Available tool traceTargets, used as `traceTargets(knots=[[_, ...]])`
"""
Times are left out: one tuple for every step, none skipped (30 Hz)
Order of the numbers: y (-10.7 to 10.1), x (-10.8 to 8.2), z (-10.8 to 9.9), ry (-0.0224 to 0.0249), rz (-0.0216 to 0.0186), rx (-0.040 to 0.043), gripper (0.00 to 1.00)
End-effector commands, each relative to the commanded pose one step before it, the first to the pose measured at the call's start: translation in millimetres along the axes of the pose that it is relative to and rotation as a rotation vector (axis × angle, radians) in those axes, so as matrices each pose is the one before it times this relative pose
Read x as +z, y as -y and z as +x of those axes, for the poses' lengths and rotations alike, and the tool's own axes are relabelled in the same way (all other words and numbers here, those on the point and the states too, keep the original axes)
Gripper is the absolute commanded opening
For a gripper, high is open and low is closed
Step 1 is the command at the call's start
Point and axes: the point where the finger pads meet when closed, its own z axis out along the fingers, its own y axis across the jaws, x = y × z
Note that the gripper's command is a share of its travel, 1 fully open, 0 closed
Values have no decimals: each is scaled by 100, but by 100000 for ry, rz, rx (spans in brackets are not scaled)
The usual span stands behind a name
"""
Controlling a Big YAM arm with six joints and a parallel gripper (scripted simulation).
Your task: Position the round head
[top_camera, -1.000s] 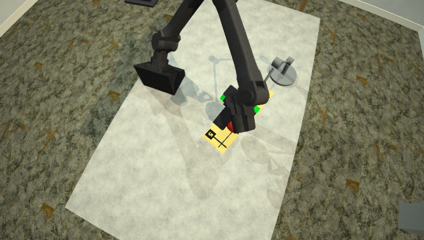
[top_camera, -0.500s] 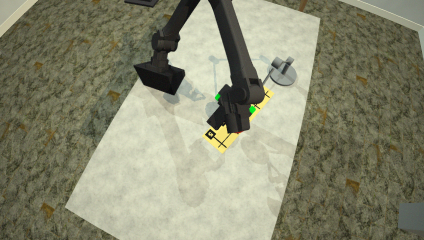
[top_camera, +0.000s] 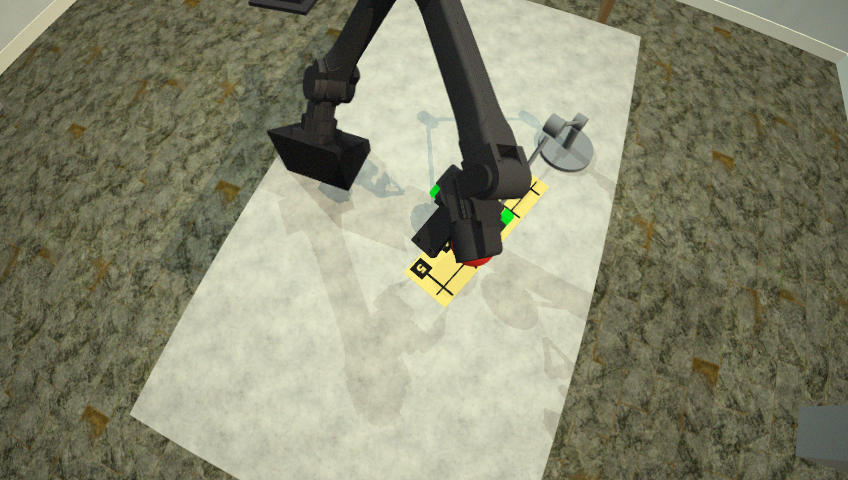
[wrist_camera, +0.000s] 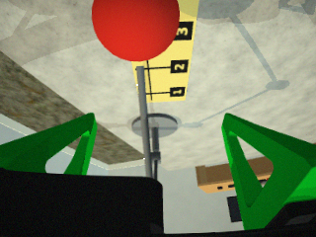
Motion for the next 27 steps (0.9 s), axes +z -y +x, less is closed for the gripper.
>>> traceTargets(knots=[[-982, -3380, 893, -2272, 1631, -268, 100], [-47, -124, -3, 200, -182, 56, 100], [0, 0, 0, 0, 0, 0, 100], [0, 0, 0, 0, 0, 0, 100], [46, 183, -50, 191, -188, -18, 100], [46, 183, -50, 191, -188, -18, 100], [47, 183, -49, 191, -188, -18, 100], [47, 183, -49, 191, -188, -18, 100], [47, 183, -49, 191, -188, -18, 100], [48, 183, -48, 191, -188, -18, 100], [48, 183, -48, 191, -188, -18, 100], [48, 183, -48, 191, -188, -18, 100], [49, 183, -47, 191, -188, -18, 100], [49, 183, -47, 191, -188, -18, 100], [49, 183, -47, 191, -188, -18, 100], [50, 183, -46, 191, -188, -18, 100], [50, 183, -46, 191, -188, -18, 100], [50, 183, -45, 191, -188, -18, 100], [51, 183, -45, 191, -188, -18, 100], [0, 0, 0, 0, 0, 0, 100], [0, 0, 0, 0, 0, 0, 100], [7, 0, -6, -11, 0, 27, 100], [7, 0, -6, -11, 0, 27, 100], [7, 0, -6, -11, 0, 27, 100], [7, 0, -6, -11, 0, 27, 100], [7, 0, -6, -11, 0, 27, 100], [7, 0, -6, -11, 0, 27, 100]])
